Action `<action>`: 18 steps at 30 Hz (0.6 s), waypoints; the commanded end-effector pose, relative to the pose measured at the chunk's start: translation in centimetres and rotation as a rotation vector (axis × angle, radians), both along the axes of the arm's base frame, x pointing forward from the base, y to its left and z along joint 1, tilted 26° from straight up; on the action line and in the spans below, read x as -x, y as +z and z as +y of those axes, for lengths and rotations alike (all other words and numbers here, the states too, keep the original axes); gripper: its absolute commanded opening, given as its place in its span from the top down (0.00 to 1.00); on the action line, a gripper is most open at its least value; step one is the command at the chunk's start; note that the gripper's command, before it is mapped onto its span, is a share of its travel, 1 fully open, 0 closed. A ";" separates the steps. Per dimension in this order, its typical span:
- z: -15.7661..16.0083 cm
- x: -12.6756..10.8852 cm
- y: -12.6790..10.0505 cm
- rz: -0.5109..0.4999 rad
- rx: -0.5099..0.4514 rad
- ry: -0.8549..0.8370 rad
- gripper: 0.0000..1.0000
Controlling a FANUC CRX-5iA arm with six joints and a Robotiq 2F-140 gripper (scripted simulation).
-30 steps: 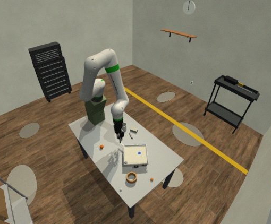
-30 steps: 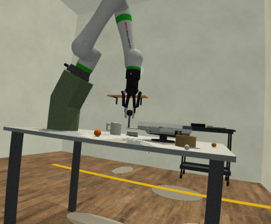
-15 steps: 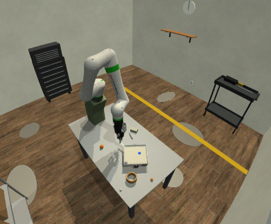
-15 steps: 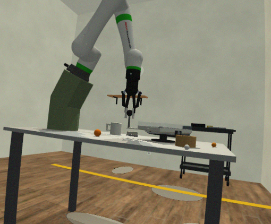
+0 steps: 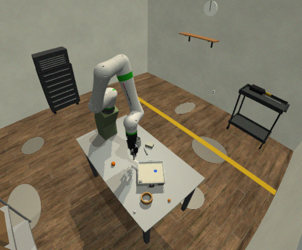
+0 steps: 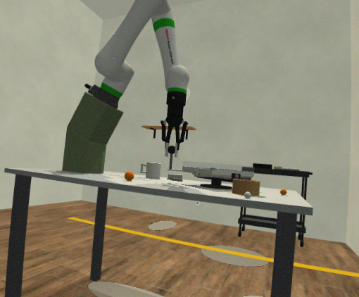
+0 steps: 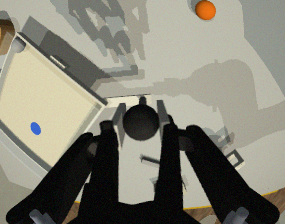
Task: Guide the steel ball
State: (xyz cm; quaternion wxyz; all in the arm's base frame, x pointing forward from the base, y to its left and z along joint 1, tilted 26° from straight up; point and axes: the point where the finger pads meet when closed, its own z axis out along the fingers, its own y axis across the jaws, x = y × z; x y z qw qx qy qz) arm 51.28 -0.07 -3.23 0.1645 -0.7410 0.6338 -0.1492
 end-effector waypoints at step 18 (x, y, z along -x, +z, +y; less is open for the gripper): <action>0.2 0.0 0.0 0.000 0.000 0.000 0.90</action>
